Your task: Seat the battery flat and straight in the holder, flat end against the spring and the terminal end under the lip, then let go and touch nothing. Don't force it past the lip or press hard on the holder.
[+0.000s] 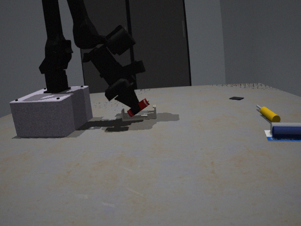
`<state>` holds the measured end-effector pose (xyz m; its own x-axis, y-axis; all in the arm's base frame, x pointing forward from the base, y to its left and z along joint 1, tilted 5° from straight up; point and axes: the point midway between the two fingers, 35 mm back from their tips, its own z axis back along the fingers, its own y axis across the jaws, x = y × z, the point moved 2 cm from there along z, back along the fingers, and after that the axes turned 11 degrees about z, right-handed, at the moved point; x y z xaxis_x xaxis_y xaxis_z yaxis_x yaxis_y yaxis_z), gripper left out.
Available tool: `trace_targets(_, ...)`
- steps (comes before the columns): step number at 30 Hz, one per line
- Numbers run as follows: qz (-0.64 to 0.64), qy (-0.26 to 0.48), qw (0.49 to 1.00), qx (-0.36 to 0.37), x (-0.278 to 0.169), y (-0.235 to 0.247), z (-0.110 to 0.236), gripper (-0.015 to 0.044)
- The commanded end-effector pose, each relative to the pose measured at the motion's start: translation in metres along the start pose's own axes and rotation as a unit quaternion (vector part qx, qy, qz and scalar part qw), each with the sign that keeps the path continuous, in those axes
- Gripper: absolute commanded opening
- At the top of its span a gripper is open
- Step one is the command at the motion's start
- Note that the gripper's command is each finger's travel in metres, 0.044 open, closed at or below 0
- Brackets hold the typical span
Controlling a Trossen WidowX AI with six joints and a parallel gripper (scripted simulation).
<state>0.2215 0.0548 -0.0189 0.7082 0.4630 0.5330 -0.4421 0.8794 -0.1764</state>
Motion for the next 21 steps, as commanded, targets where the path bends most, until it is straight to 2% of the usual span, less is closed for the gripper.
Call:
trace_targets(1,0.002,0.004,1.000,0.002,-0.0063,0.0018,0.0018,0.0071)
trace_targets(21,-0.003,0.034,0.999,0.007,-0.0051,0.0007,-0.0012,0.0071)
